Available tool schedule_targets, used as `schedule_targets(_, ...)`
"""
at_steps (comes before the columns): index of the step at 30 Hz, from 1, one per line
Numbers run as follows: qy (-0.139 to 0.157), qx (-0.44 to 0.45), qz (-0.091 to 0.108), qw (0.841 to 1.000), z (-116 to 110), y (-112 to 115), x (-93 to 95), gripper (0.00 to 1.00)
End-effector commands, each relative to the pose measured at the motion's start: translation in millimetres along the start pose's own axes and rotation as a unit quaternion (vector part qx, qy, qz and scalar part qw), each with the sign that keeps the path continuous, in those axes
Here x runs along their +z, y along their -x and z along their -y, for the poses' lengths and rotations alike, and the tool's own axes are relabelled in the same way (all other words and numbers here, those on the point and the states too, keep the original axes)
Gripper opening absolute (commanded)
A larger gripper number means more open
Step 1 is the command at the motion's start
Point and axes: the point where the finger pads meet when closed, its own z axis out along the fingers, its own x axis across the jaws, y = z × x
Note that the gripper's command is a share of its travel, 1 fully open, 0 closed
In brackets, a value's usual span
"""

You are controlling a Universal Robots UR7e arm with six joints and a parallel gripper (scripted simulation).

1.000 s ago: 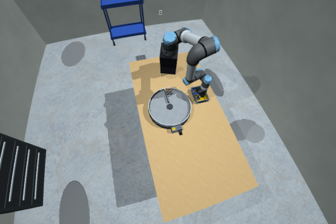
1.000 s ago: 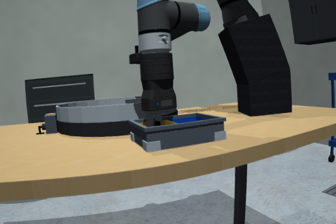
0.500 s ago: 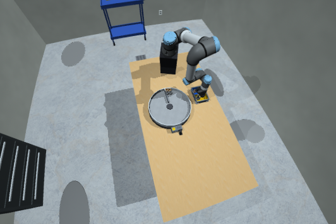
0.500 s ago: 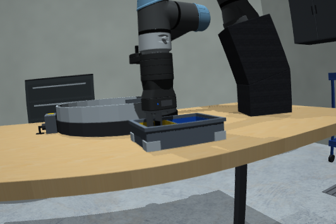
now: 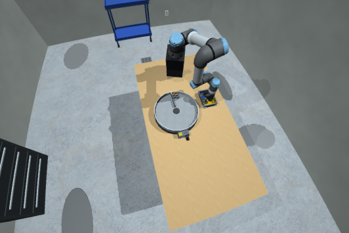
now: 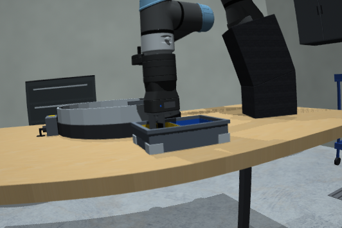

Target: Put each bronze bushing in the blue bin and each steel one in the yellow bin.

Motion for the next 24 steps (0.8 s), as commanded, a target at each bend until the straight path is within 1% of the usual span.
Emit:
schedule_targets(1, 0.0, 0.0, 0.001, 1.0, -0.1, 0.6, -0.5, 0.42)
schedule_targets(18, 0.0, 0.0, 0.001, 1.0, -0.1, 0.6, -0.5, 0.42)
schedule_targets(24, 0.0, 0.0, 0.001, 1.0, -0.2, 1.3, -5.3, 0.42)
